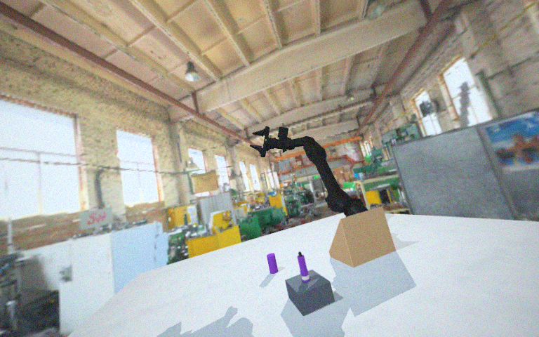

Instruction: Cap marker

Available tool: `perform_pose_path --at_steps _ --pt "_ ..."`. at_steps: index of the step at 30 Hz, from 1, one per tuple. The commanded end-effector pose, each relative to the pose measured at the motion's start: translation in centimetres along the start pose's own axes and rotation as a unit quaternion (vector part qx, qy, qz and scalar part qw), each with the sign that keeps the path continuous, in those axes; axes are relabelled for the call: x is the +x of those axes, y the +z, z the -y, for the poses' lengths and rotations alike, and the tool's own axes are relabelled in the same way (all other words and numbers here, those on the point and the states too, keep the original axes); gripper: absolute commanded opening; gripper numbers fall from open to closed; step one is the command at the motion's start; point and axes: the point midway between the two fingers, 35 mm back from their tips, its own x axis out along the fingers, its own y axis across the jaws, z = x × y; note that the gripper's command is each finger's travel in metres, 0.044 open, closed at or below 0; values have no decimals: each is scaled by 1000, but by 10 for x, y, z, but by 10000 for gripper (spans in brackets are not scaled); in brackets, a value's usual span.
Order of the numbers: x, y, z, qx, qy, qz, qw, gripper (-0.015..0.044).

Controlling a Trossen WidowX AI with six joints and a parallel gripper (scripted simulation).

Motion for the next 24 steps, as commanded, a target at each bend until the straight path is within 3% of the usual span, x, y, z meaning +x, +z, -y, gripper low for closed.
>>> perform_pose_path --at_steps 1,6,12,24 --pt "0 1 0 1 0 1 1000 374" --pt "5 22 20 22 12 24 999 243" --pt "22 50 77 73 1 61 995 237" --pt "59 48 200 124 -105 83 983 237"
